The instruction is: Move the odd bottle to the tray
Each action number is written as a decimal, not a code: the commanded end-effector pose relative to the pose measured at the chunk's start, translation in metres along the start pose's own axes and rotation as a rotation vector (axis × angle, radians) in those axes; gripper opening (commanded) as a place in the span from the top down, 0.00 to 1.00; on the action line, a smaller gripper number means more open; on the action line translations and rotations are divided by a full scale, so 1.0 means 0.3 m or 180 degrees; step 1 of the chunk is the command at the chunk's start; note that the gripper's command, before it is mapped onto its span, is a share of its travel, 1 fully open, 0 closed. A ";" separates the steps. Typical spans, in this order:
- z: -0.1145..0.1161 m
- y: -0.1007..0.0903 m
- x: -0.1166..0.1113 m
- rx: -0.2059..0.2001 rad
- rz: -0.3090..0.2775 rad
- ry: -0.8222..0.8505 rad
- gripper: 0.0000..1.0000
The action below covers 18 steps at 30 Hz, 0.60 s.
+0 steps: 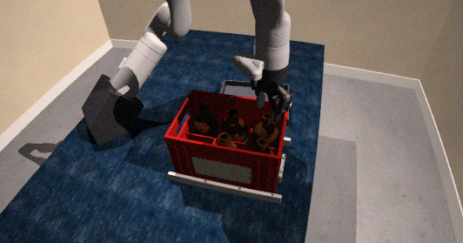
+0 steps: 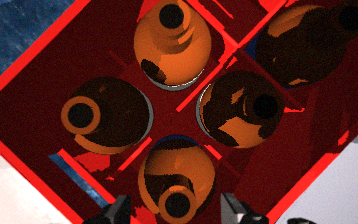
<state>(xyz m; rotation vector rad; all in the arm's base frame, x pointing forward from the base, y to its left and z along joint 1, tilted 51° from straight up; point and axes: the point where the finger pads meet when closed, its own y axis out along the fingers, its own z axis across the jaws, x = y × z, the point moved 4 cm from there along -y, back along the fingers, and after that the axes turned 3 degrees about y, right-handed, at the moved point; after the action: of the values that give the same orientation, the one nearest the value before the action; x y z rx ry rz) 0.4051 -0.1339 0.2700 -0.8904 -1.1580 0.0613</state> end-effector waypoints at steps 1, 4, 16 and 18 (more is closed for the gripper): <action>0.003 0.013 0.002 0.0011 0.0001 -0.0006 0.36; 0.003 0.027 0.002 0.0011 0.0001 -0.0006 0.36; 0.003 0.068 0.002 0.0012 0.0001 -0.0006 0.36; 0.003 0.075 0.002 0.0011 0.0001 -0.0006 0.36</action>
<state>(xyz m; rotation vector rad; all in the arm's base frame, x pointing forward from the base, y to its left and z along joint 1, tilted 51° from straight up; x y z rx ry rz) 0.4127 -0.1206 0.2572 -0.8904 -1.1577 0.0613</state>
